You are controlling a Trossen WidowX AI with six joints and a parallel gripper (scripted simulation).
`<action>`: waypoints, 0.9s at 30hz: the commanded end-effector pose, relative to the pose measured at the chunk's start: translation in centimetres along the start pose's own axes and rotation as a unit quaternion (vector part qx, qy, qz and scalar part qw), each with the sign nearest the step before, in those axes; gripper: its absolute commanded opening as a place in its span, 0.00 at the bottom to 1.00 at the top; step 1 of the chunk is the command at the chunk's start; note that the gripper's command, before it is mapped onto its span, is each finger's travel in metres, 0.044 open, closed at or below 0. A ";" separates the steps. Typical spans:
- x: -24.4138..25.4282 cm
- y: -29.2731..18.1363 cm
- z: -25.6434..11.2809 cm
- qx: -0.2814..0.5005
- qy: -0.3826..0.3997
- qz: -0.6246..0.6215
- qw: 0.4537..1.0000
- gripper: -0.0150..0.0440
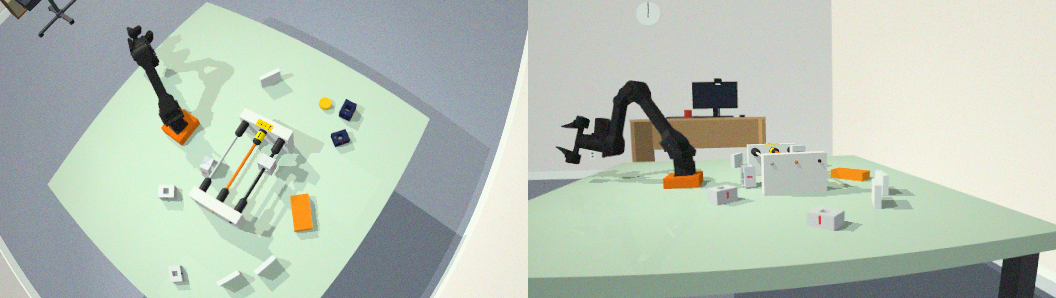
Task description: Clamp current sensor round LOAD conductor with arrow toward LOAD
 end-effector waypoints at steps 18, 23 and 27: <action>11.3 16.0 -10.0 -0.261 -0.014 -0.215 0.941 1.00; 14.6 19.0 -14.4 -0.334 -0.033 -0.270 0.903 1.00; 17.1 20.8 -18.3 -0.391 -0.053 -0.311 0.865 1.00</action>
Point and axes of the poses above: the point midway between the two fingers, 35 mm back from their tips, its own z axis out along the fingers, its own x axis across the jaws, y = z × x, the point moved 9 cm from there along -z, back along the fingers, and after that the axes turned 3 degrees about -z, right-handed, at the moved point
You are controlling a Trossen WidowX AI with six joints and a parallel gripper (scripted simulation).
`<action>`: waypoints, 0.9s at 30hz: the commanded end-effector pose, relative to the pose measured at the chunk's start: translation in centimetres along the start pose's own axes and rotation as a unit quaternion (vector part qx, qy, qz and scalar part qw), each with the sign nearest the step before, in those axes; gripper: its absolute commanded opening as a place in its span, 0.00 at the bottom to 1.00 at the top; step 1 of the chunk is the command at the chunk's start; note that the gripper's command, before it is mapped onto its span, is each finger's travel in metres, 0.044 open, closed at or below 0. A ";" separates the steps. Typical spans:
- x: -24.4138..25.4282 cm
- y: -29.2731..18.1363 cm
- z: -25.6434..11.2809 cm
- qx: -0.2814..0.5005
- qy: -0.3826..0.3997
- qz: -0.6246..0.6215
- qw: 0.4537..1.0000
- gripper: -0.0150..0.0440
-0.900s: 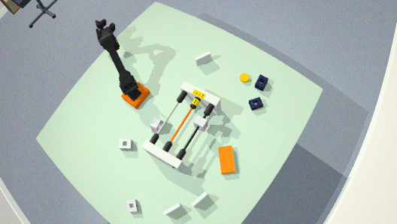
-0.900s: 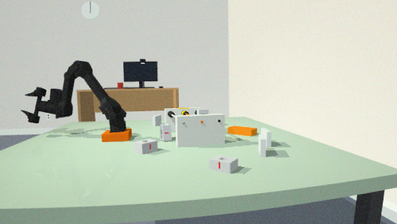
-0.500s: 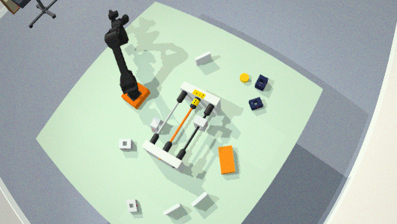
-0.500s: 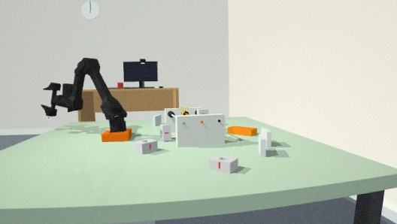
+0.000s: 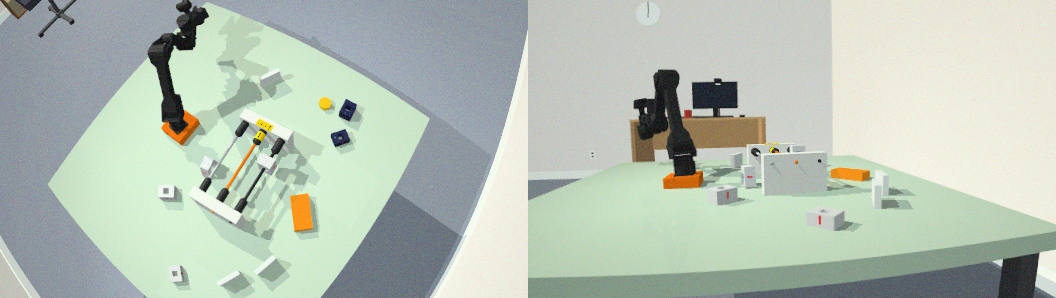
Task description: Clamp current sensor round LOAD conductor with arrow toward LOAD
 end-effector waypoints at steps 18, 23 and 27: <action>4.5 21.4 -15.6 -0.311 -0.179 -0.270 0.893 1.00; 6.2 24.2 -20.8 -0.371 -0.239 -0.321 0.838 1.00; 7.8 25.3 -24.6 -0.409 -0.285 -0.368 0.785 1.00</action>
Point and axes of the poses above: the point midway between the two fingers, 35 mm back from their tips, its own z axis out along the fingers, its own x axis across the jaws, y = z × x, the point moved 9 cm from there along -z, back along the fingers, and after that the axes turned 3 degrees about -z, right-handed, at the moved point
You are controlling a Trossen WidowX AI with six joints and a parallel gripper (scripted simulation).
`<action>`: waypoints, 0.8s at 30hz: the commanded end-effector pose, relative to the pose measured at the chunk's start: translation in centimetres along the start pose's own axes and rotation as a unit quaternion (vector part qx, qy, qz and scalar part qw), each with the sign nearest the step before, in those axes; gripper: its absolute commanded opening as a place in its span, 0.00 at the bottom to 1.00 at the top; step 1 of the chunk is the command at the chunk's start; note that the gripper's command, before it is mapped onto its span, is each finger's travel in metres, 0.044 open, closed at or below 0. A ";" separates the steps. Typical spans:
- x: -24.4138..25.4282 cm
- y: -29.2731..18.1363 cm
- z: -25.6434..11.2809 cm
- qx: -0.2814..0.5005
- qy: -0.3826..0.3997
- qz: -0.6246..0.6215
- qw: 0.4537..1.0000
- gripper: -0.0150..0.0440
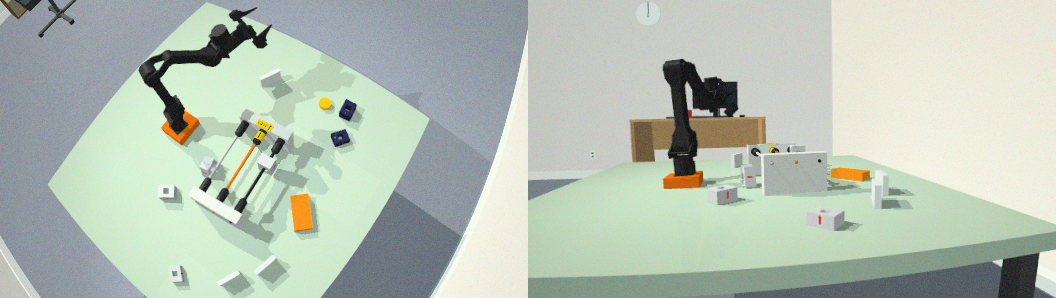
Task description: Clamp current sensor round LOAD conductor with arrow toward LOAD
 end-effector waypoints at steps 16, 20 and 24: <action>-7.4 15.6 -14.2 -0.188 -0.320 -0.271 0.888 1.00; -7.9 17.6 -18.6 -0.202 -0.401 -0.310 0.838 1.00; -7.9 18.9 -23.1 -0.207 -0.484 -0.342 0.778 1.00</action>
Point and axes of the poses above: the point midway between the two fingers, 35 mm back from their tips, its own z axis out along the fingers, its own x axis across the jaws, y = z × x, the point moved 9 cm from there along -z, back along the fingers, and after that the axes turned 3 degrees about -z, right-handed, at the moved point
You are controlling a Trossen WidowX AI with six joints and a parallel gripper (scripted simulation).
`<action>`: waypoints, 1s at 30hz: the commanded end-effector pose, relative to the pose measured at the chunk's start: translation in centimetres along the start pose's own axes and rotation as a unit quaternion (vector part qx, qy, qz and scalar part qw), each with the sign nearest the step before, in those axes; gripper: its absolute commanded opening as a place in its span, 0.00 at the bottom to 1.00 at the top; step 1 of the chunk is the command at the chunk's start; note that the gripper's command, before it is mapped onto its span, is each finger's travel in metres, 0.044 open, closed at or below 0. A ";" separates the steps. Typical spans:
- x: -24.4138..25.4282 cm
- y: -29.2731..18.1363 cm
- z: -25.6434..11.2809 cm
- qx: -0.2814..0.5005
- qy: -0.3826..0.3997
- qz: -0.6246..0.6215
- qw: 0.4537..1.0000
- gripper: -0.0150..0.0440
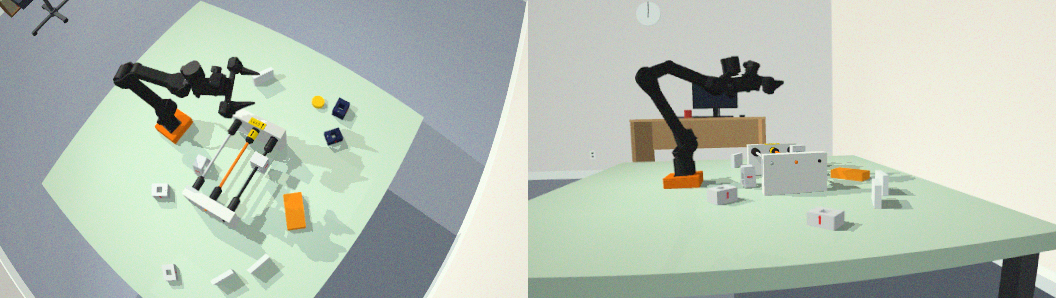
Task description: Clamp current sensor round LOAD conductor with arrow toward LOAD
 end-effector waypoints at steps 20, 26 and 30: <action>-9.7 2.6 -6.2 0.068 -0.238 -0.150 0.957 1.00; -7.1 -0.7 -1.5 0.304 -0.151 -0.113 0.934 1.00; -5.3 -2.2 -0.2 0.398 -0.112 -0.105 0.905 1.00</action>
Point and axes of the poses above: the point midway between the two fingers, 35 mm back from their tips, its own z axis out along the fingers, its own x axis across the jaws, y = z × x, the point moved 9 cm from there along -z, back along the fingers, and after that the axes turned 3 degrees about -z, right-handed, at the moved point
